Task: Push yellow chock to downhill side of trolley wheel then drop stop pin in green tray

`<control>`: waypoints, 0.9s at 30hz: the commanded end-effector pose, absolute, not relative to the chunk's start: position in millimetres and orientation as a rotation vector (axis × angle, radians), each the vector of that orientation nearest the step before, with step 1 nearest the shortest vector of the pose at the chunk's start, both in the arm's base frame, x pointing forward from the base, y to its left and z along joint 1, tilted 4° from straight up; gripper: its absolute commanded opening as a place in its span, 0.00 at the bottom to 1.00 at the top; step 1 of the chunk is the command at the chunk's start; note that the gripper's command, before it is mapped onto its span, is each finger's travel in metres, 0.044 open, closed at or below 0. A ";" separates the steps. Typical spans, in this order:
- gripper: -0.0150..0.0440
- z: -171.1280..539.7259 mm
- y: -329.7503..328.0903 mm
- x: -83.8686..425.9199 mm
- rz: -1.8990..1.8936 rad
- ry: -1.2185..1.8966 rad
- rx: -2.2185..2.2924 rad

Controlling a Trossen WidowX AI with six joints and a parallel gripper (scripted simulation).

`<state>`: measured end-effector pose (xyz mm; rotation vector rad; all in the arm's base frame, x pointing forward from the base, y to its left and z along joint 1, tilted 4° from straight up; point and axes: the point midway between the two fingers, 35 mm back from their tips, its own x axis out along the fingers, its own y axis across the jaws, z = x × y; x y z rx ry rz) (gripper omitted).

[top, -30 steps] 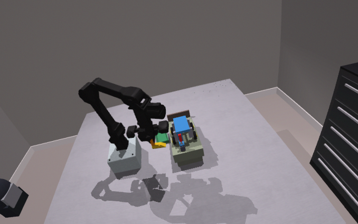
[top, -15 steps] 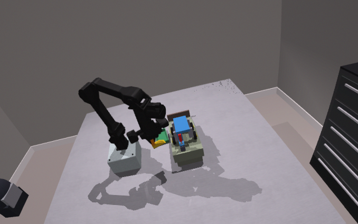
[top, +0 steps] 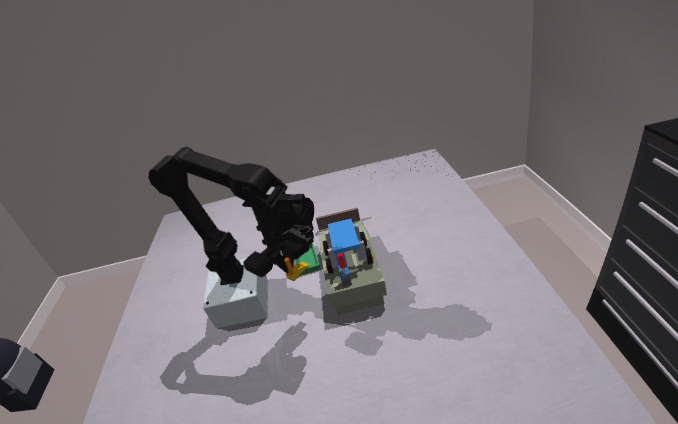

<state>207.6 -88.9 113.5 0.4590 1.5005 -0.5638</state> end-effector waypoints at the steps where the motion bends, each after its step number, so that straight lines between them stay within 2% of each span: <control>1: 0.25 113.8 -89.0 207.2 -0.456 1.531 0.349; 27: 0.25 113.7 -88.9 207.2 0.242 1.580 -0.342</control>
